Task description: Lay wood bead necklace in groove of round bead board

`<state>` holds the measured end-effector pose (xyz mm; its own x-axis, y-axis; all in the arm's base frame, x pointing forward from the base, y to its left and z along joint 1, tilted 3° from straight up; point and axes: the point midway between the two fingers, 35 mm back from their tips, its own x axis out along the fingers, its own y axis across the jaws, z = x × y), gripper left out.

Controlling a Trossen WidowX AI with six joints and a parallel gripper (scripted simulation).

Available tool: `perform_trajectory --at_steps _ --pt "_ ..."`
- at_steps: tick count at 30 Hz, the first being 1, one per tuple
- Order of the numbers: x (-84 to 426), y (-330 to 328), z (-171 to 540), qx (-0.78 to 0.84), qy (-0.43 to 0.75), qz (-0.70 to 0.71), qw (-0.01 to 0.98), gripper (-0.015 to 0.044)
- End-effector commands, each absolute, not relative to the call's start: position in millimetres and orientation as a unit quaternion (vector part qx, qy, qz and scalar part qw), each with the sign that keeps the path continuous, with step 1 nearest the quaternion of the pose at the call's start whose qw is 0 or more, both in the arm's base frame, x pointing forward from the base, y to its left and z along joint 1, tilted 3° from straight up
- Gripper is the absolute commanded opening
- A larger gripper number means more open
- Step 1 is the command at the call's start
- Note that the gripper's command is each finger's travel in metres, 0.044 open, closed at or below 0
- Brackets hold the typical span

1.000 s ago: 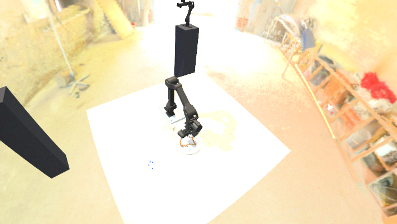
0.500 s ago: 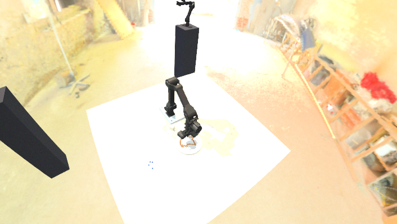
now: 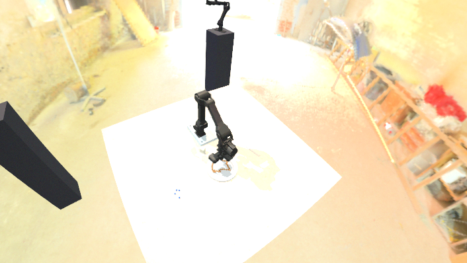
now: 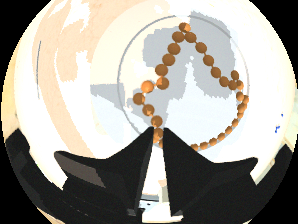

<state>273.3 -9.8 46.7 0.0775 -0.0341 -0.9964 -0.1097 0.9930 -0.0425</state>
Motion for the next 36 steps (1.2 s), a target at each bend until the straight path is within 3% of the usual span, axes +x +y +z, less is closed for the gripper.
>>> perform_trajectory --at_steps 1,36 --pt "273.4 -9.8 47.1 -0.053 0.678 0.026 0.732 0.0000" --pt "271.5 -8.9 52.6 -0.050 0.680 0.026 0.731 0.0000"
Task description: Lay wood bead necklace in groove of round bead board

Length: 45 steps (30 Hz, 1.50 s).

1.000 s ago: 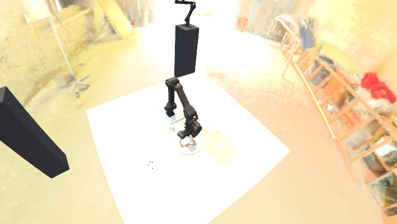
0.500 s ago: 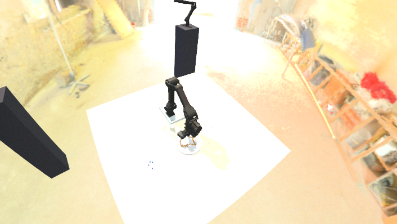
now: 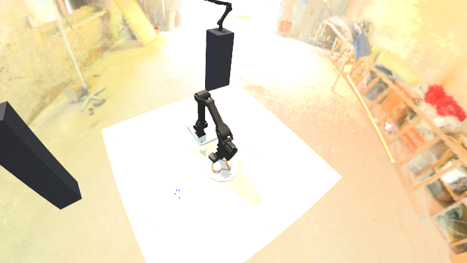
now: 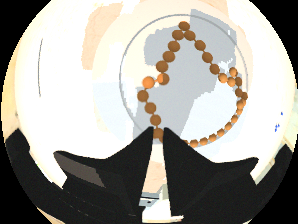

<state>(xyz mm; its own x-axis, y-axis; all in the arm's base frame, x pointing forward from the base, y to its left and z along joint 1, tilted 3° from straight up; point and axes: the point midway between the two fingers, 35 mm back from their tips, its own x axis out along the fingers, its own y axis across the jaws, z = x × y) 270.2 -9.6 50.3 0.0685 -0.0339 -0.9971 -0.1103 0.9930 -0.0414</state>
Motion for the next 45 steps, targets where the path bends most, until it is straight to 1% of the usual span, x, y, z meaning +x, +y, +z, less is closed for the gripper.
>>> perform_trajectory --at_steps 1,6,16,33,45 --pt "271.4 -8.4 52.6 -0.050 0.680 0.026 0.731 0.0000" --pt "268.1 2.3 52.0 -0.049 0.680 0.026 0.731 0.0000" --pt "268.5 2.6 44.2 -0.049 0.680 0.026 0.731 0.0000" --pt "268.7 2.3 50.3 -0.052 0.680 0.027 0.731 0.0440" --pt "268.5 2.3 52.0 -0.049 0.680 0.026 0.731 0.0440"
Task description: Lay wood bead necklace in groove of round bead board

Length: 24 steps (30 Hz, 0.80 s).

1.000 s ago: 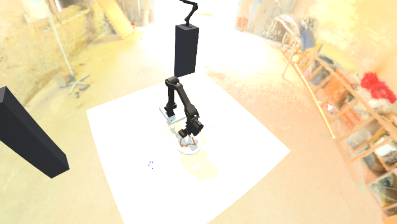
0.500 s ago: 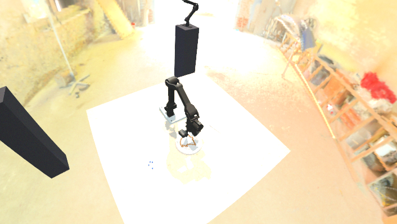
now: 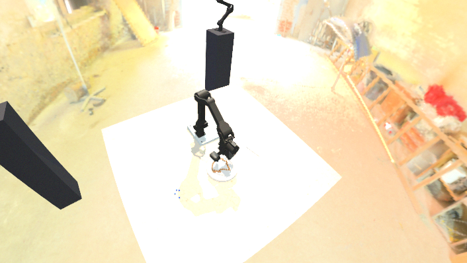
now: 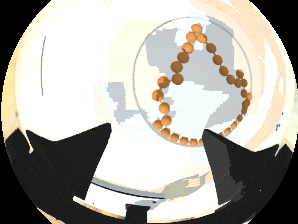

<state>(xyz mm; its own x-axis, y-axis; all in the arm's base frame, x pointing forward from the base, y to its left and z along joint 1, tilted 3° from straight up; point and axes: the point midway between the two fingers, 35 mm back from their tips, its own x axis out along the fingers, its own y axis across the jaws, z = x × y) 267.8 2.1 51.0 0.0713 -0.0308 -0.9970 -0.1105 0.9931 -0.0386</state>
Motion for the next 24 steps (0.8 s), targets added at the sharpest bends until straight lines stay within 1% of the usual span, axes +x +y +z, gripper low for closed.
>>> perform_trajectory --at_steps 1,8,10,15,20,24 --pt "268.5 2.3 52.0 -0.049 0.680 0.026 0.731 0.0440" --pt "268.5 2.3 52.0 -0.049 0.680 0.026 0.731 0.0440" --pt "271.2 2.3 56.4 -0.069 0.679 0.045 0.730 0.0387" --pt "286.2 1.8 84.8 -0.193 0.661 0.160 0.707 0.0256" --pt "286.8 1.8 85.9 -0.198 0.660 0.164 0.706 0.0125" --pt "287.2 1.7 81.8 -0.198 0.660 0.164 0.706 0.0120"
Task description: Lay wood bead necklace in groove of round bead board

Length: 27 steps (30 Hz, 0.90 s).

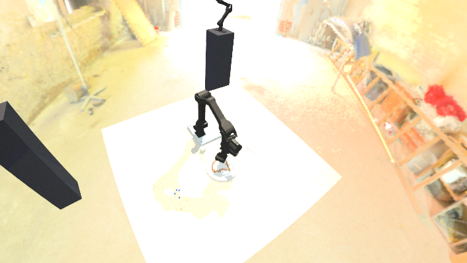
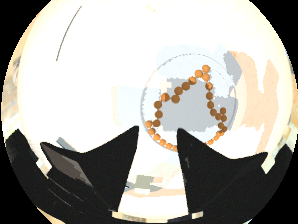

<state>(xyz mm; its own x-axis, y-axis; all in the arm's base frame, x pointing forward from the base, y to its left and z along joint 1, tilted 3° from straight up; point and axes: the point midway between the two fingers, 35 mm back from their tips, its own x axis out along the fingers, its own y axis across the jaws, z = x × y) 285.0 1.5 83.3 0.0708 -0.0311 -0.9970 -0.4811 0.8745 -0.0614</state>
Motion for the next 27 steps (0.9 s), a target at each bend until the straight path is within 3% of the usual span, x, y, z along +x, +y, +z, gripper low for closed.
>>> perform_trajectory --at_steps 1,27 --pt "287.4 1.6 78.5 -0.198 0.660 0.164 0.706 0.0120" --pt "289.8 0.7 48.2 -0.197 0.660 0.164 0.706 0.0120"
